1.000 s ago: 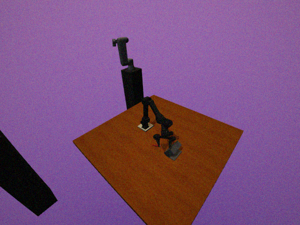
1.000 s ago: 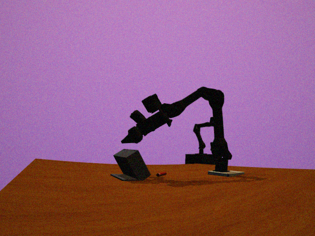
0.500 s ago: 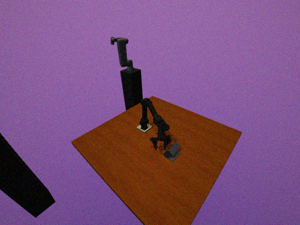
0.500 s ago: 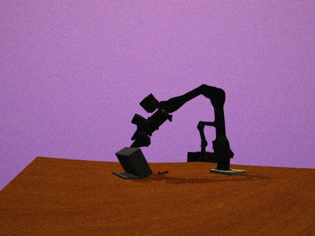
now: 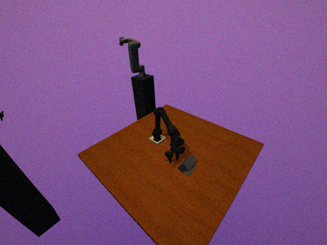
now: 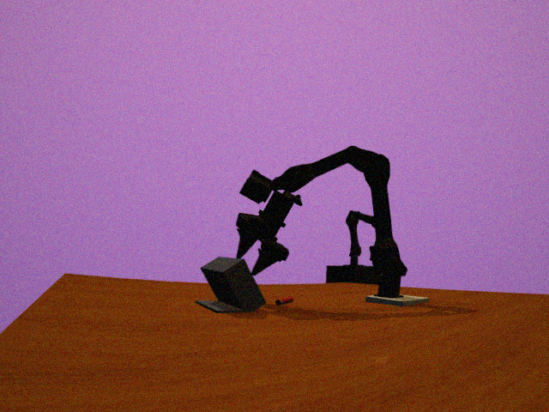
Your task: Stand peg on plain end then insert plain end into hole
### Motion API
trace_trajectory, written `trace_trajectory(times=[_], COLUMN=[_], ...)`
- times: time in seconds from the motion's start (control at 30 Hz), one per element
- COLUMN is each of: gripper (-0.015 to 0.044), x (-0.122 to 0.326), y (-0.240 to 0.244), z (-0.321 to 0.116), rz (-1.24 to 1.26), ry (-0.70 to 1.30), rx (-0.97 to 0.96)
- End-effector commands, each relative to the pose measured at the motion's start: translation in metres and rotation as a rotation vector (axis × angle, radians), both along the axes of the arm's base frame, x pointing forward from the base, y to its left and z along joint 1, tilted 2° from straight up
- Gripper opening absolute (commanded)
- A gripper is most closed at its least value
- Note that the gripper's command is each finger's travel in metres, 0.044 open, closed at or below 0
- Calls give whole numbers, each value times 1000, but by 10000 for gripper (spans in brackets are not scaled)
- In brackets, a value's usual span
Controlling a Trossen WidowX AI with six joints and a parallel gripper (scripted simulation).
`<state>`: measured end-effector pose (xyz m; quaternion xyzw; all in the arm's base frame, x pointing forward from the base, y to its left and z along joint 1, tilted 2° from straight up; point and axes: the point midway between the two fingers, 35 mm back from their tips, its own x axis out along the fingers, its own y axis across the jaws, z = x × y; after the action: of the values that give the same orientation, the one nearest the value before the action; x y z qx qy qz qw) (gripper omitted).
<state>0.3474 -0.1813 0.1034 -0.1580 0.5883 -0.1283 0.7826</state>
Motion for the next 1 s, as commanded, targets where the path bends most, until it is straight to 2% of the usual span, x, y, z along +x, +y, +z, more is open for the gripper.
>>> trace_trajectory(times=[0.0,0.53,0.97], gripper=[440,440,440], x=[-8,-52,-55], y=[9,51,54], z=[-4,-8,-16], rz=[85,430,459], ry=[80,360,378], rx=[51,313,339])
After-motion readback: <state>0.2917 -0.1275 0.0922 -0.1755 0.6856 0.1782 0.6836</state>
